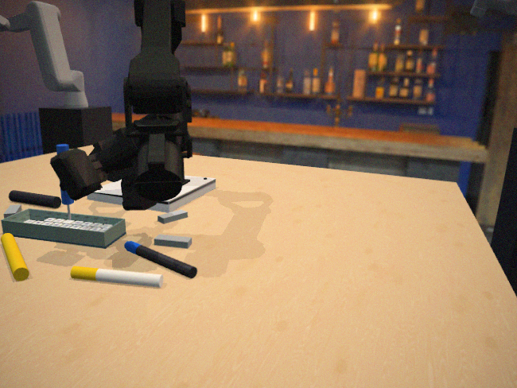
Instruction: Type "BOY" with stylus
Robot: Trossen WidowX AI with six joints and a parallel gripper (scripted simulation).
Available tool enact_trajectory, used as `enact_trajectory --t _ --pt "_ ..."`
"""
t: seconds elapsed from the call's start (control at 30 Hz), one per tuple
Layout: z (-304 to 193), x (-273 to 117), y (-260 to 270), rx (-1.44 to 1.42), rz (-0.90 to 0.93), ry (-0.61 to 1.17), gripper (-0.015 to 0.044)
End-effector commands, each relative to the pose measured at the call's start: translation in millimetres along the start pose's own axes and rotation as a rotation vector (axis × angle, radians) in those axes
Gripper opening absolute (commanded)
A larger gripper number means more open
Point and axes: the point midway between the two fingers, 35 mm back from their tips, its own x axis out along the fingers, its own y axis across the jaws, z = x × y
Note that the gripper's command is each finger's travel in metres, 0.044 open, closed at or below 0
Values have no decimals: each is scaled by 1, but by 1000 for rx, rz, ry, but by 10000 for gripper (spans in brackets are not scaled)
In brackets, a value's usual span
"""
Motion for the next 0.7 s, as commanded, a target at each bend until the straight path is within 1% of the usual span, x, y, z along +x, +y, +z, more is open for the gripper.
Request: enact_trajectory --t 0.0,0.1,0.67 --pt "3 1 1 3 3 -4 0" --pt "4 2 0 3 3 -4 79" --pt "11 5 0 3 3 -4 81"
